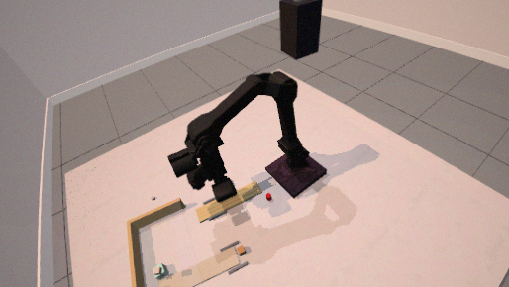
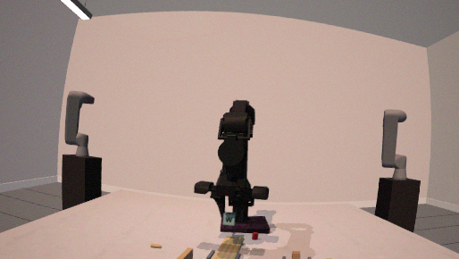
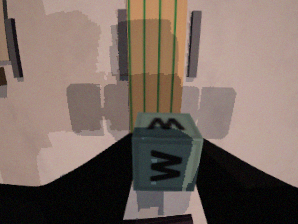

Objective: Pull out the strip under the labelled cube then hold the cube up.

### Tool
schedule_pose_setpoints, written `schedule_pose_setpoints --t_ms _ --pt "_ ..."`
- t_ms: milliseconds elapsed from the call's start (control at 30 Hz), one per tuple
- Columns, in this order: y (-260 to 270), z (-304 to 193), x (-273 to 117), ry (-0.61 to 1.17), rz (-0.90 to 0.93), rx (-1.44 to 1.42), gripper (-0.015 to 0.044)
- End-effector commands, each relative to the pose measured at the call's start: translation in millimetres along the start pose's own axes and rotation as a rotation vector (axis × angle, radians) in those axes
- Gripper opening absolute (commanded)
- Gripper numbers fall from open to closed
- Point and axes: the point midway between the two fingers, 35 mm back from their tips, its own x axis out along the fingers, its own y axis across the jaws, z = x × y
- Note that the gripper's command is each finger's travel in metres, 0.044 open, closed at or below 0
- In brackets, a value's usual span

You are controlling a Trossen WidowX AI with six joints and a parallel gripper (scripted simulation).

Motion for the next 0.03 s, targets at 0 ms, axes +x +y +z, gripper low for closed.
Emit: schedule_pose_setpoints --t_ms 0 --pt "0.4 -0.5 -0.4 0.002 0.003 0.004 0.0000"
